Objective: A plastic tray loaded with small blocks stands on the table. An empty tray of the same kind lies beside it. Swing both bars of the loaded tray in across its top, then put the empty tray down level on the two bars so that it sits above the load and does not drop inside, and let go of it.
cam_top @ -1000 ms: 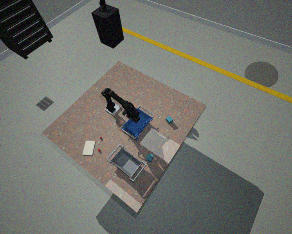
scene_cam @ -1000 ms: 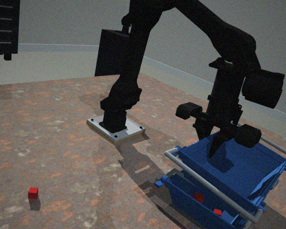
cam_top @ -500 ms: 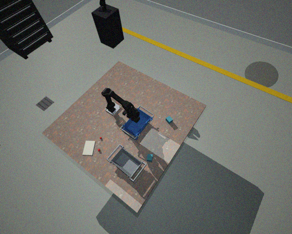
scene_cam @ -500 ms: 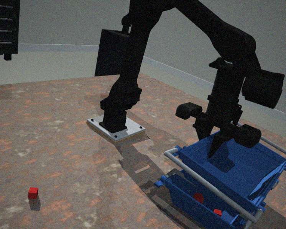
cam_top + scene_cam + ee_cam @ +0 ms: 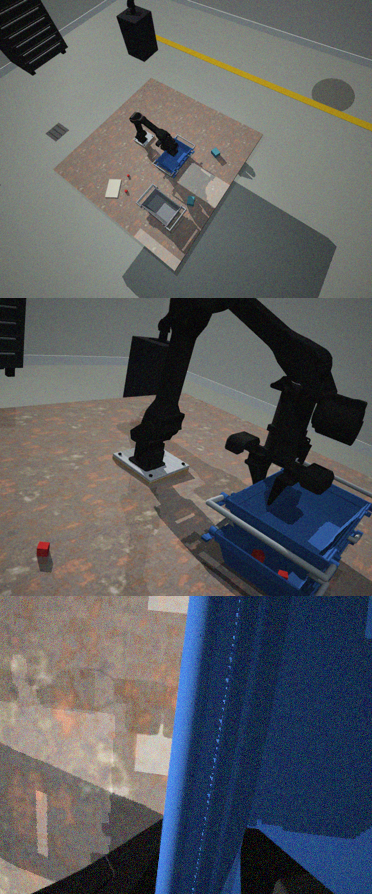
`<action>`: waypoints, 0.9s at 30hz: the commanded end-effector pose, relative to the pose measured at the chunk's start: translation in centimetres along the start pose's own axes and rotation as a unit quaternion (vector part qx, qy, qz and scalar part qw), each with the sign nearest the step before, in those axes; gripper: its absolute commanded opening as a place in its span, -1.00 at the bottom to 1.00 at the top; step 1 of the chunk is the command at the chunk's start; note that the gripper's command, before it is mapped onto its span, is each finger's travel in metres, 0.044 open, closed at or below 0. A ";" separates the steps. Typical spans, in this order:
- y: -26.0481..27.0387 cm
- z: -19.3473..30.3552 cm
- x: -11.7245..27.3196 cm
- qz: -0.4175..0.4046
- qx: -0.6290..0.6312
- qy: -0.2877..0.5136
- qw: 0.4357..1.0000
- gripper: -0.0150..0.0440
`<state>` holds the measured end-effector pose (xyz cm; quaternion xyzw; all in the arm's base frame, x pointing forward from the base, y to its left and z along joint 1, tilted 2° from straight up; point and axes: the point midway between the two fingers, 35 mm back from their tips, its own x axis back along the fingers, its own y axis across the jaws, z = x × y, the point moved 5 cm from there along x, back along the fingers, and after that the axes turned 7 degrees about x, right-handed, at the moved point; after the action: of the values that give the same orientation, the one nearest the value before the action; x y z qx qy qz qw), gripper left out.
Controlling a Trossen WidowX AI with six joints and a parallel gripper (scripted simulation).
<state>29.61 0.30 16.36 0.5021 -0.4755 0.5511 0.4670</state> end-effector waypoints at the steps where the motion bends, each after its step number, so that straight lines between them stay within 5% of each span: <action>1: 0.2 -0.1 -0.5 -0.010 0.001 -0.002 1.000 0.06; 20: 0.2 -0.1 -0.5 -0.010 0.001 -0.002 1.000 1.00; 27: 0.1 0.0 -0.3 -0.007 0.000 -0.001 1.000 1.00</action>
<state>29.47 0.30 15.99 0.5058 -0.4722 0.5478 0.4703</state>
